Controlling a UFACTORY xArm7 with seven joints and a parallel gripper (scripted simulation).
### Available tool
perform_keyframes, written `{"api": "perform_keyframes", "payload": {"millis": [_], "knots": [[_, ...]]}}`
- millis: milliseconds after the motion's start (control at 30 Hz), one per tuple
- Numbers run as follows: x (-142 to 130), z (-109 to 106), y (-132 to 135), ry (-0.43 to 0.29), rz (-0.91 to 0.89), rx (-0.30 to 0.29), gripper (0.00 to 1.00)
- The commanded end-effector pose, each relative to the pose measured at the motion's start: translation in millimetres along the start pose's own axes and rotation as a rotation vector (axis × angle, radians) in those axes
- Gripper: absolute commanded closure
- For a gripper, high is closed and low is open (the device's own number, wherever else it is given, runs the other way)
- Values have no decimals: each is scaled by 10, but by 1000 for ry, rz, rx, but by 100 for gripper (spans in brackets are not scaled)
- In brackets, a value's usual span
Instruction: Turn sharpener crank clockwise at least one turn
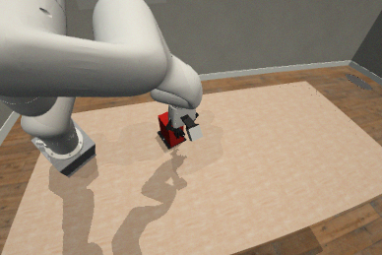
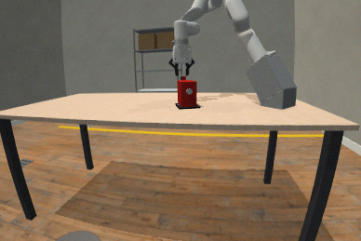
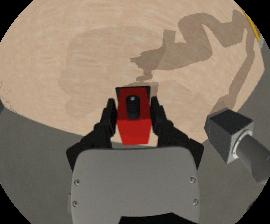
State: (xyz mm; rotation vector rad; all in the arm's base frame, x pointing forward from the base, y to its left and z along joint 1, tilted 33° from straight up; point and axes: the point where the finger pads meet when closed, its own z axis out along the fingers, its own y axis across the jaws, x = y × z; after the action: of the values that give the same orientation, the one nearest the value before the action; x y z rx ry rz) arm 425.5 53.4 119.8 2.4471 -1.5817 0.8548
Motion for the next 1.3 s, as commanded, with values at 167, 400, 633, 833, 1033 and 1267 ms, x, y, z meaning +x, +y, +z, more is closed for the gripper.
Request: {"api": "perform_keyframes", "payload": {"millis": [167,400,633,833,1033,1267], "knots": [[1,-260,-15,0,-1,3,46],[1,-360,-15,0,-1,3,46],[1,-410,-14,0,-1,3,46],[1,-411,-14,0,-1,3,100],[1,-411,-14,0,-1,3,100],[1,-411,-14,0,-1,3,100]]}}
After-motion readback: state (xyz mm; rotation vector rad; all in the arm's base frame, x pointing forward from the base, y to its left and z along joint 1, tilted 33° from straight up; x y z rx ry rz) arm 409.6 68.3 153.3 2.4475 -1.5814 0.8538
